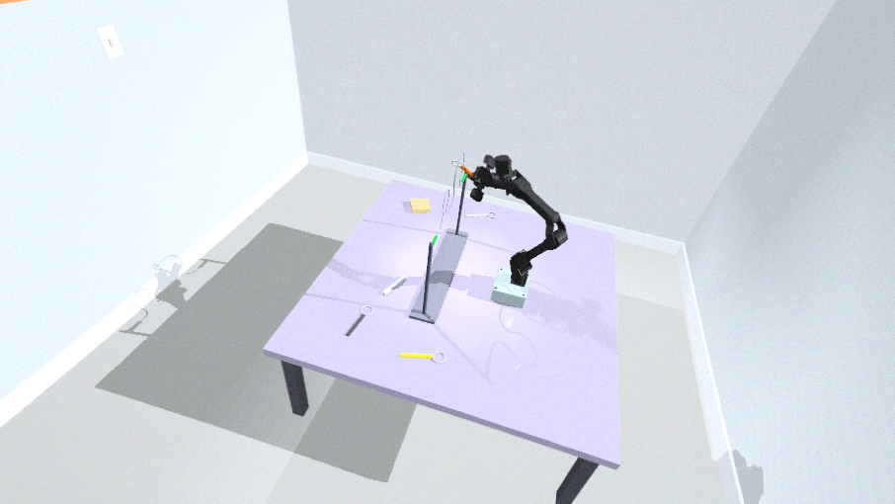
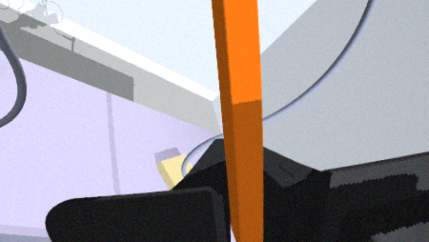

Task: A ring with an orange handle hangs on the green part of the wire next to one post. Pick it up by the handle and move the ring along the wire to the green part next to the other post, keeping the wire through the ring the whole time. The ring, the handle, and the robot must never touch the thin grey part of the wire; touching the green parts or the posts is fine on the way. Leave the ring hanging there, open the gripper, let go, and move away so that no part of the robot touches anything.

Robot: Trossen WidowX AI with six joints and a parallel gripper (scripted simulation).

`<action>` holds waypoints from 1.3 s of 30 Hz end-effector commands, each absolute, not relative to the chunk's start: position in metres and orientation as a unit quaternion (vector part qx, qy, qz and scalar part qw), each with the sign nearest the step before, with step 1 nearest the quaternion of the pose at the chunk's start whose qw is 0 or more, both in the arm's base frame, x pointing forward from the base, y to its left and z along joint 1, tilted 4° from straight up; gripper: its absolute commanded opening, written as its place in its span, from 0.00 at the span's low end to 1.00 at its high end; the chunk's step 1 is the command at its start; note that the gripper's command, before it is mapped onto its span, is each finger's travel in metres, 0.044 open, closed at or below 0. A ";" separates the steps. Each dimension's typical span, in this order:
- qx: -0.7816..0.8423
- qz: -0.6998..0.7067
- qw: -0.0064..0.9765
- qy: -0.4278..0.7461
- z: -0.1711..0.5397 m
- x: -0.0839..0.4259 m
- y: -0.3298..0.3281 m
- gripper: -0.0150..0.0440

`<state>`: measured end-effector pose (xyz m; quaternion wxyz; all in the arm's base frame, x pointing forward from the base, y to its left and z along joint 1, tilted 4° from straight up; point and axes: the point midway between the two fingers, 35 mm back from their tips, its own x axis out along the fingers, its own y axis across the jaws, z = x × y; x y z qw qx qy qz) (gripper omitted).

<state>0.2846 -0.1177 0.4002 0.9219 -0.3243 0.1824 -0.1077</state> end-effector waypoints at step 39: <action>-0.552 -0.173 0.806 0.131 0.412 0.284 -0.127 0.00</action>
